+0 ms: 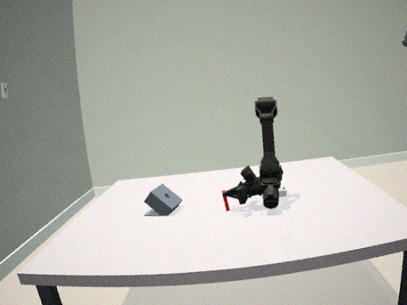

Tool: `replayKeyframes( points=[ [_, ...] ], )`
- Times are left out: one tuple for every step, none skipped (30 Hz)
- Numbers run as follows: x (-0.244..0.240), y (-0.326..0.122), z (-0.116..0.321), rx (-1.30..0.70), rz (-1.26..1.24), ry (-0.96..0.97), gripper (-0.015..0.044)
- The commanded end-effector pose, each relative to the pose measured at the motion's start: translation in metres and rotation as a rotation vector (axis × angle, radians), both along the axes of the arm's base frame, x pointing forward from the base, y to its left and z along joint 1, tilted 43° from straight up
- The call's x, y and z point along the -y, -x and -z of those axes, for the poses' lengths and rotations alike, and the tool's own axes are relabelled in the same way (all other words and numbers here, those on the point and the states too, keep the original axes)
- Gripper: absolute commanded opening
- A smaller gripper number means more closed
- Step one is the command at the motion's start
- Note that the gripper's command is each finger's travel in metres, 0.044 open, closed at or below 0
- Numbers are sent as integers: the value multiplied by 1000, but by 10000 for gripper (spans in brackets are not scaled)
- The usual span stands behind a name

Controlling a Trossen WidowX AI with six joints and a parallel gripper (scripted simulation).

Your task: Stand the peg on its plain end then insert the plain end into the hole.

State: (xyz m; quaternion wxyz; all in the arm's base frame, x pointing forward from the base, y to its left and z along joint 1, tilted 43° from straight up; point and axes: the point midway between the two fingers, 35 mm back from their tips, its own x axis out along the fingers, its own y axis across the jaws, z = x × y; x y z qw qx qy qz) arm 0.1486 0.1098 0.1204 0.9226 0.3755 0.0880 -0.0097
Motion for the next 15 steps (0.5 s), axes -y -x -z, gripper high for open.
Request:
replayKeyframes(
  points=[
    [-1,1,1,-1,-1,0,51],
    [-1,2,1,1,1,0,51],
    [-1,2,2,3,2,-1,51],
    [-1,2,2,5,4,-1,51],
    [-1,2,2,7,5,-2,51],
    [-1,2,2,9,7,-3,51],
    [-1,2,2,11,9,-3,51],
    [-1,3,2,13,10,-3,51],
    [0,1,1,16,12,-4,56],
    [0,1,1,19,13,-2,82],
    [0,1,1,19,13,-2,109],
    [0,1,1,19,13,-2,130],
    [0,1,1,19,13,-2,130],
    [0,1,1,19,13,-2,130],
    [0,1,1,19,13,-2,130]
  ],
)
